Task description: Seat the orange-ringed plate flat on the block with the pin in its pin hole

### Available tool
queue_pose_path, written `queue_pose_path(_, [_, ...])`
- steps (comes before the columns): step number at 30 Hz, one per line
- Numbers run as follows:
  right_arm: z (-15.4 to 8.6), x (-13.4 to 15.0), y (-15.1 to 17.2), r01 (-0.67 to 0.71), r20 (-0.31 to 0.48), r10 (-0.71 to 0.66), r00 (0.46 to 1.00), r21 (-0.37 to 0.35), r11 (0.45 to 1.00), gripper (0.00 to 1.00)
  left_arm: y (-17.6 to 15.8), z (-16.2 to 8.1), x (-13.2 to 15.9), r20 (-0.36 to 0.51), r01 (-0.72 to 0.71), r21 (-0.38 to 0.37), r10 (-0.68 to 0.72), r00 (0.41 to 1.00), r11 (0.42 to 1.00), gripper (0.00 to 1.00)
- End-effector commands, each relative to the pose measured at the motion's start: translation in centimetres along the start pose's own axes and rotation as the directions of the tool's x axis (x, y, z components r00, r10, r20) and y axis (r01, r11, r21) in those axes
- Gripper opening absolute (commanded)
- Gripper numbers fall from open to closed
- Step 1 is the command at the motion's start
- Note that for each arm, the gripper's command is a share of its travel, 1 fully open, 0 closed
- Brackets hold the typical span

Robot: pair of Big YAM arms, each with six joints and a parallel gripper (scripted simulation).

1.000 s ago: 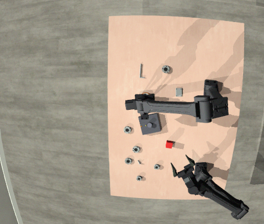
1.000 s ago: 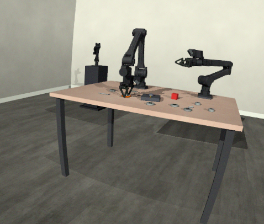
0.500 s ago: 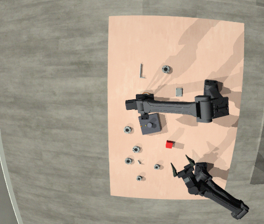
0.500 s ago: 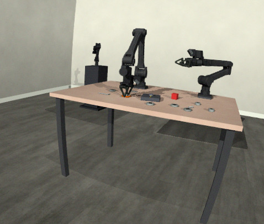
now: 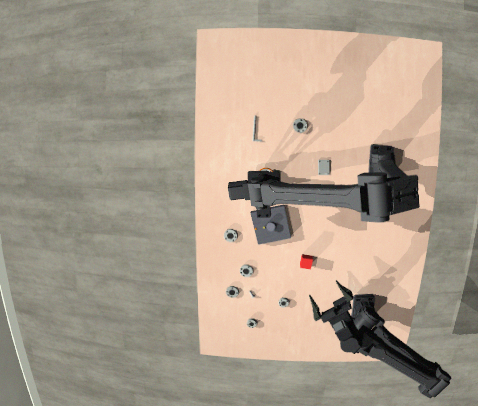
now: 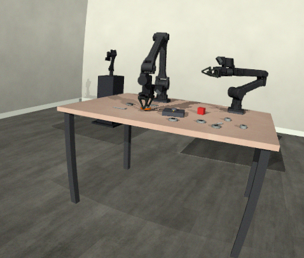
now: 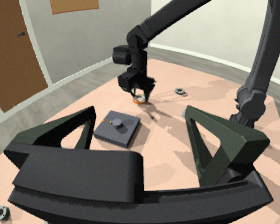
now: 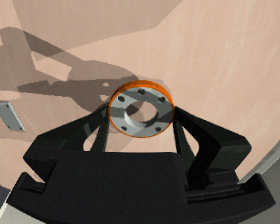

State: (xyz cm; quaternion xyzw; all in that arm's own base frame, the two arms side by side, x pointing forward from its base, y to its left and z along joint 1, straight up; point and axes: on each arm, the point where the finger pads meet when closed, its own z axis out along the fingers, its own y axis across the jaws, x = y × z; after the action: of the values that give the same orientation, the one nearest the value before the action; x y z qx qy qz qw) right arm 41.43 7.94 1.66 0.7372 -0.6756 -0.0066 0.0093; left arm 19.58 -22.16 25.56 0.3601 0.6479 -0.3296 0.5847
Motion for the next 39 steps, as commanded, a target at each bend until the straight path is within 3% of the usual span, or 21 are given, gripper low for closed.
queue_pose_path(1, [-4.9, -0.1, -1.9, -0.003, 0.007, 0.002, 1.000, 0.063, 0.998, 0.59, 0.2, 0.1, -1.1, 0.017, -0.008, -0.004, 0.008, 1.000, 1.000, 1.00])
queue_pose_path(3, [-5.3, -0.1, -1.8, -0.003, 0.007, 0.002, 1.000, 0.060, 0.998, 0.59, 0.2, 0.1, -1.1, 0.017, -0.008, -0.004, 0.008, 1.000, 1.000, 1.00])
queue_pose_path(4, [-6.0, -0.1, -1.7, -0.003, 0.006, 0.002, 1.000, 0.057, 0.998, 0.59, 0.2, 0.0, -2.9, 0.042, -0.018, -0.004, 0.018, 0.999, 1.000, 1.00])
queue_pose_path(7, [-7.1, -1.6, -1.5, -0.040, 0.010, 0.040, 0.999, 0.058, 0.998, 0.59, -0.2, 0.0, -2.2, 0.003, 0.014, -0.001, -0.014, 1.000, 1.000, 1.00])
queue_pose_path(10, [-6.1, -5.3, -1.0, -0.072, 0.005, 0.072, 0.997, 0.025, 0.997, 0.59, 0.0, -0.5, -1.9, -0.051, 0.038, -0.055, -0.041, 0.998, 0.998, 1.00])
queue_pose_path(12, [-6.1, -5.3, -1.0, -0.072, 0.005, 0.072, 0.997, 0.025, 0.997, 0.59, 0.0, -0.5, -1.9, -0.051, 0.038, -0.055, -0.041, 0.998, 0.998, 1.00])
queue_pose_path(17, [-6.4, -13.2, 0.0, -0.059, 0.005, 0.059, 0.998, 0.027, 0.998, 0.59, 0.9, -1.9, -0.8, -0.162, 0.045, -0.183, -0.075, 0.984, 0.982, 1.00])
queue_pose_path(22, [-6.5, -17.4, 0.7, -0.025, 0.003, 0.025, 1.000, 0.026, 0.999, 0.59, 1.5, -2.6, -0.5, -0.199, 0.029, -0.240, -0.079, 0.977, 0.970, 1.00])
queue_pose_path(29, [-7.3, -18.1, 0.5, 0.000, 0.013, 0.000, 1.000, 0.036, 0.999, 0.59, 1.8, -2.5, -0.3, -0.209, 0.027, -0.253, -0.082, 0.975, 0.967, 1.00])
queue_pose_path(34, [-7.3, -18.1, 0.5, -0.172, 0.020, 0.171, 0.985, 0.033, 0.985, 0.59, 1.8, -2.5, -0.6, -0.195, 0.025, -0.251, -0.076, 0.978, 0.968, 1.00])
queue_pose_path(39, [-7.3, -17.8, 0.0, -0.426, 0.038, 0.425, 0.905, 0.032, 0.904, 0.59, 1.8, -2.3, 1.2, -0.226, 0.019, -0.249, -0.077, 0.971, 0.968, 1.00])
